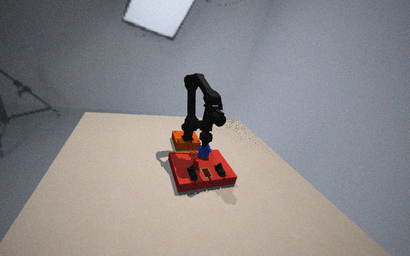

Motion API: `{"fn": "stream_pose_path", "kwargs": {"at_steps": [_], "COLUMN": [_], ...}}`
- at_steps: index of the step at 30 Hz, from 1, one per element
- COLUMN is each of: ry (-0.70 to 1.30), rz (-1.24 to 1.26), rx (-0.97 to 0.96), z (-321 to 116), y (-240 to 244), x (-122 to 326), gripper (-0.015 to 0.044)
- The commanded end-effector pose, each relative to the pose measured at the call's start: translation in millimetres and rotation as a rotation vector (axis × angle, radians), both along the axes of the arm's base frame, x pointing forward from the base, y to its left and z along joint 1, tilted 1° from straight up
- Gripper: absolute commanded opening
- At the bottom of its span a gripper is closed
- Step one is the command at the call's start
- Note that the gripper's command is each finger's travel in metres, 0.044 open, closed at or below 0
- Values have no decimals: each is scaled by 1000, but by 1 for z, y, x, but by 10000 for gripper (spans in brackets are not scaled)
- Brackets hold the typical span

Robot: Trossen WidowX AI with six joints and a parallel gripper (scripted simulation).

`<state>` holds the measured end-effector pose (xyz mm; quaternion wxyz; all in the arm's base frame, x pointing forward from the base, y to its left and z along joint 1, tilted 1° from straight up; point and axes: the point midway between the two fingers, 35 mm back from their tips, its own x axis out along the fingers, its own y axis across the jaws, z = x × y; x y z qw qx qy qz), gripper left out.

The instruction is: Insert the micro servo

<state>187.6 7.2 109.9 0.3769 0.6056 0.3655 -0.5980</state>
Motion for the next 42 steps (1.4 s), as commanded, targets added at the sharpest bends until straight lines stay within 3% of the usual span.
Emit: {"fn": "stream_pose_path", "kwargs": {"at_steps": [1,18,30,35,39,42], "ry": [10,10,10,10,9,10], "rz": [-3,-3,-3,-3,-3,-3], "rx": [6,6,6,6,6,6], "z": [-11,-31,-31,-31,-24,-14], "y": [2,2,2,2,2,2], "x": [-2,-1,-1,-1,-1,-2], "gripper": [440,440,125,92,0,0]}}
